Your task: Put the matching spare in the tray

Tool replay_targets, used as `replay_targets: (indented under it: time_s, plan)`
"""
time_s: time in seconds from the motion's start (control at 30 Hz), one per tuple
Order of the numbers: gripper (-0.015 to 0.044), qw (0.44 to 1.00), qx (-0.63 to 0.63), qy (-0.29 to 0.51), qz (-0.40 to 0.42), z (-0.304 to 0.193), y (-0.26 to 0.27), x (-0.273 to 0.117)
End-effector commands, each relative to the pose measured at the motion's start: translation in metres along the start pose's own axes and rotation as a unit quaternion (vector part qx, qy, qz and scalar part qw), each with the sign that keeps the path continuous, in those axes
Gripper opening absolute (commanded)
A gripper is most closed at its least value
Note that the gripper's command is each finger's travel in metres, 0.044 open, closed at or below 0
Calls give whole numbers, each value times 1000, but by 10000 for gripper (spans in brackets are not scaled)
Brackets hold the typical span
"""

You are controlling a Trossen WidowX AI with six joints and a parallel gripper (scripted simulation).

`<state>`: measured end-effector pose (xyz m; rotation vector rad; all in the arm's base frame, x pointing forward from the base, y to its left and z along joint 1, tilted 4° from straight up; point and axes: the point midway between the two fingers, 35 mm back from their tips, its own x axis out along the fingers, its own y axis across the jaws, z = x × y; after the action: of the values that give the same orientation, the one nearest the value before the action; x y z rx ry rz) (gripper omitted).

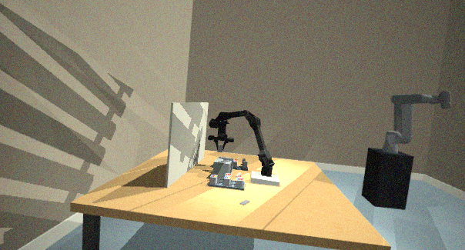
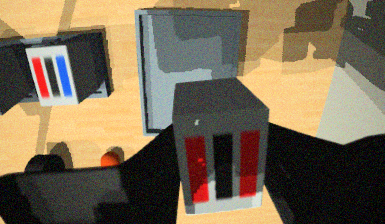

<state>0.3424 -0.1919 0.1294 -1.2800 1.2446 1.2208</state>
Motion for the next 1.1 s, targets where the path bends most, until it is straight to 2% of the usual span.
replay_targets:
  time_s: [0.0,1.07]
  plan:
    - [0,1000,-2,3,1,-1,0,3]
    - [0,1000,-2,3,1,-1,0,26]
